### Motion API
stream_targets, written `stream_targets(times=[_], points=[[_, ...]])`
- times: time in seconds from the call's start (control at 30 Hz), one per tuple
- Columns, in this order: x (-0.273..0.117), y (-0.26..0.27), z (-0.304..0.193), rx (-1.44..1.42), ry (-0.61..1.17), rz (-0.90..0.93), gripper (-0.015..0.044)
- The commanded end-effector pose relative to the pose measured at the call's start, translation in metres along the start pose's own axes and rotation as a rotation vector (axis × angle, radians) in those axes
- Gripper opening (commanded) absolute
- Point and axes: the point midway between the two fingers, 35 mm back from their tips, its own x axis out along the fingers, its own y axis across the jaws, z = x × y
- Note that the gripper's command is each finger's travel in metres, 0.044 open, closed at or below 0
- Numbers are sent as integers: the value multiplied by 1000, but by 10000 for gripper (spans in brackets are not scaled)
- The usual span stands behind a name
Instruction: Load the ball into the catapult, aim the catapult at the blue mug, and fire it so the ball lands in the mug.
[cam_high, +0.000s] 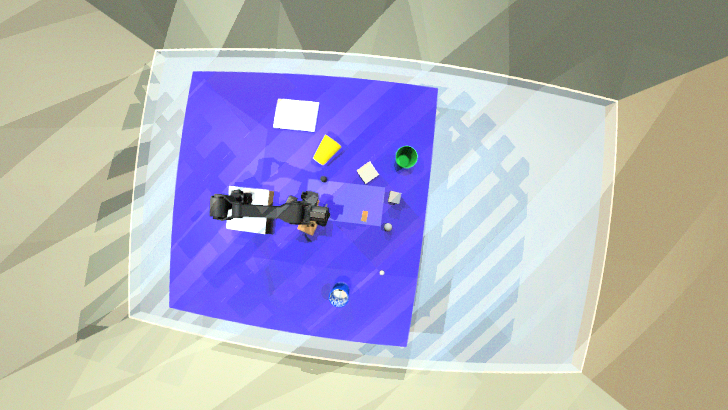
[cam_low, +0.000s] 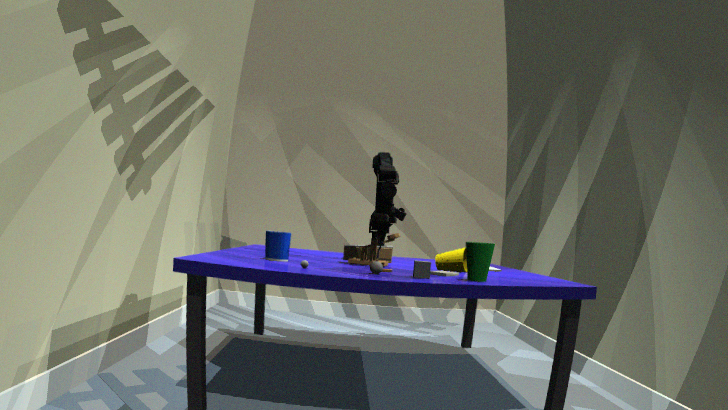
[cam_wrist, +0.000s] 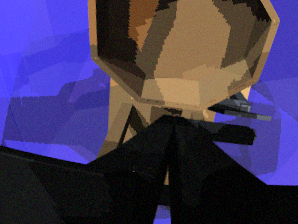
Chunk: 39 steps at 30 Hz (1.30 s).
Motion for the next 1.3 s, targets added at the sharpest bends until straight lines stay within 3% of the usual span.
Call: stream_targets(times=[0.0,1.13,1.27], points=[[7,0,4,3,-4,2,0],[55,0,16,3,-4,2,0],[46,-2,15,-1,-3,-8,0]])
